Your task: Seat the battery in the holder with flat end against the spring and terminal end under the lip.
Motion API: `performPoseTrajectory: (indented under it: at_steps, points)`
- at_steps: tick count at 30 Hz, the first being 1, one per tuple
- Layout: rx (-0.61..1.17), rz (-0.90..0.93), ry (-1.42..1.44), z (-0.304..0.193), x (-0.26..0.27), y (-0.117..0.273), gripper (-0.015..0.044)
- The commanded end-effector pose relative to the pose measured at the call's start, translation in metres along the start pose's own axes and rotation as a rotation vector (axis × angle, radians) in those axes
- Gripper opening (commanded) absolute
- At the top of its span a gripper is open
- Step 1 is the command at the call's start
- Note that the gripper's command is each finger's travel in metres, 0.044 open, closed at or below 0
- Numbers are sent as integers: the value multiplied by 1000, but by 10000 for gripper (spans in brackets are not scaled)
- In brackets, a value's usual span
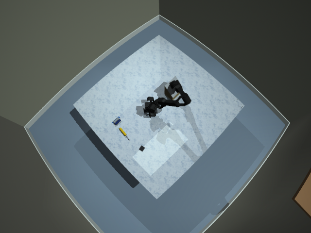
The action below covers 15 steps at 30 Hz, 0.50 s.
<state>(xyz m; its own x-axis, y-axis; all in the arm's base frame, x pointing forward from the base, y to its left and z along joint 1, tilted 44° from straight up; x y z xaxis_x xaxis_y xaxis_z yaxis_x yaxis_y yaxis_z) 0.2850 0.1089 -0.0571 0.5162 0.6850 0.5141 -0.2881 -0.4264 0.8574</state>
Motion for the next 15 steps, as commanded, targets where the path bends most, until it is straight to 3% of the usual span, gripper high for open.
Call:
performPoseTrajectory:
  at_steps: [1, 15]
  points:
    - [-6, 0, -3, -4, 0, 2, 64]
    - [-6, -5, -4, -16, -1, 8, 64]
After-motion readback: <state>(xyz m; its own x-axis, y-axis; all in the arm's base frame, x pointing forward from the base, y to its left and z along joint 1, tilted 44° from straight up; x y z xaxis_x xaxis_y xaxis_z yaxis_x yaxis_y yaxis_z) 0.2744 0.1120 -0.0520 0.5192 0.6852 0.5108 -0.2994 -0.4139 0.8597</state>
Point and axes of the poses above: the point midway between the two fingers, 35 mm back from their tips, its own y axis back along the fingers, its own x axis across the jaws, z = x × y, the point moved 2 cm from there along y, back along the fingers, and after that the axes turned 4 degrees about -y, right-handed, at the moved point
